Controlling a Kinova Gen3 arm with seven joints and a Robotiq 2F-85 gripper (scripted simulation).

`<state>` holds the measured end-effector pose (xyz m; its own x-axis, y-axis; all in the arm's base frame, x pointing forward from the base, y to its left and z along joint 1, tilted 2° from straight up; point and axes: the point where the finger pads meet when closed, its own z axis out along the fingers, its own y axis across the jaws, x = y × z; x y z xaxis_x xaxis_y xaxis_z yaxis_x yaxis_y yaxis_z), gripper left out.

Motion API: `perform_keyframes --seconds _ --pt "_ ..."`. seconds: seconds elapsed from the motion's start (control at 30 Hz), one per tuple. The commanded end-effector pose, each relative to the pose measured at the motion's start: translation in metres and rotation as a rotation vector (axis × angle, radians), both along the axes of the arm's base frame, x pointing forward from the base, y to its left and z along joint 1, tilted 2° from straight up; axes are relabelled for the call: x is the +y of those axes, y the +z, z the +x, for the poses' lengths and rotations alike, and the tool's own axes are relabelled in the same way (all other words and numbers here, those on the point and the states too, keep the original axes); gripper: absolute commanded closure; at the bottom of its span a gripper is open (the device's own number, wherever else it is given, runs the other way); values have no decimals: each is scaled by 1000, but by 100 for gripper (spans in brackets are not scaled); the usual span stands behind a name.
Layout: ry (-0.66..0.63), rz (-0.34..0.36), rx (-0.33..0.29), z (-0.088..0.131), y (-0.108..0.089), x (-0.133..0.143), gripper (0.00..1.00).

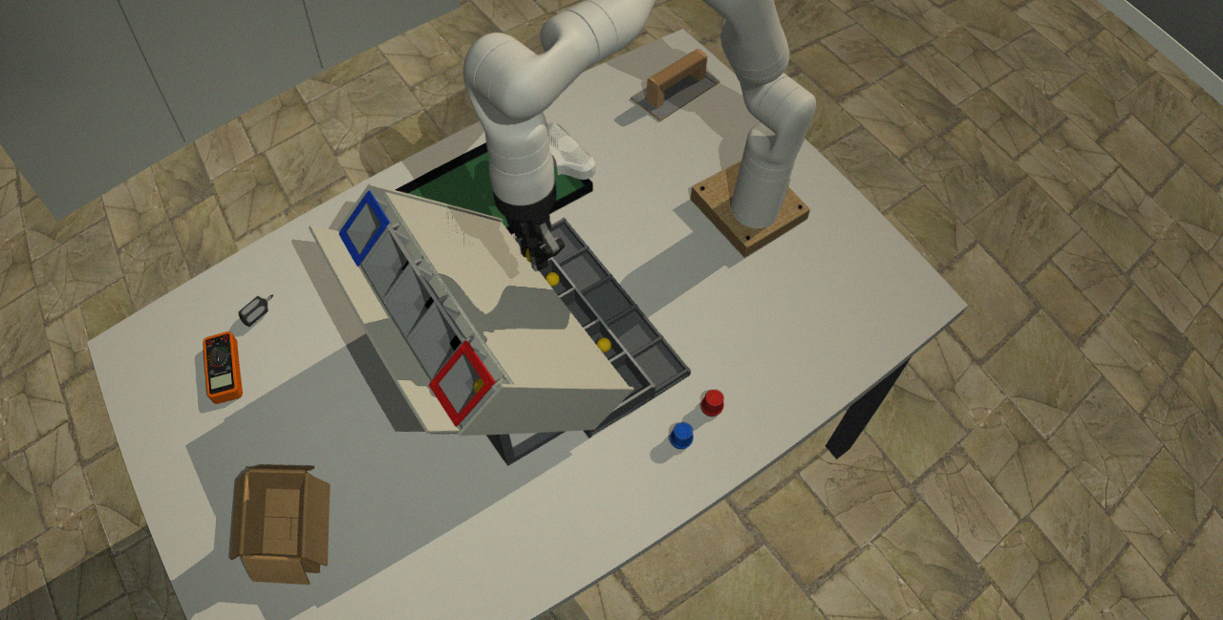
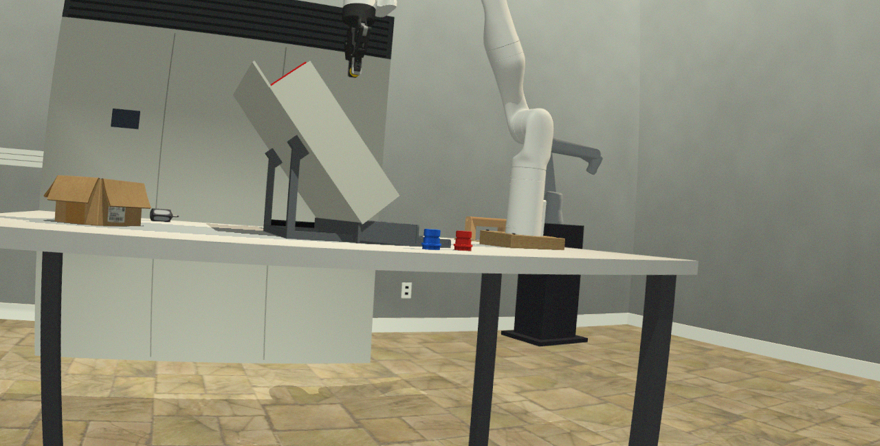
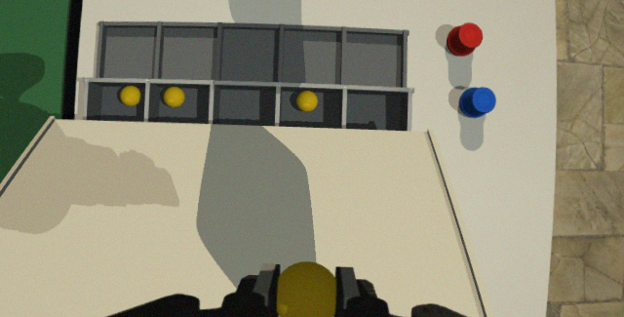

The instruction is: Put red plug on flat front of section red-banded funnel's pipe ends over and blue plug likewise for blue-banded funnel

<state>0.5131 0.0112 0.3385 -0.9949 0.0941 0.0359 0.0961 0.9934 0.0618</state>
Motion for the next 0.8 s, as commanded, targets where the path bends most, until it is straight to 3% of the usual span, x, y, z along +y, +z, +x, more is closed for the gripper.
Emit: perform_keyframes --seconds 0.0,0.27,0.47,0.5,0.77 --pt "-6 1 -2 70 0 -3 100" --pt "-6 1 -2 141 -1 -6 100" --pt "-6 1 -2 144 -1 -6 100" --pt "6 -38 -12 167 -2 -7 100" --pt "6 -38 -12 167 -2 -7 100"
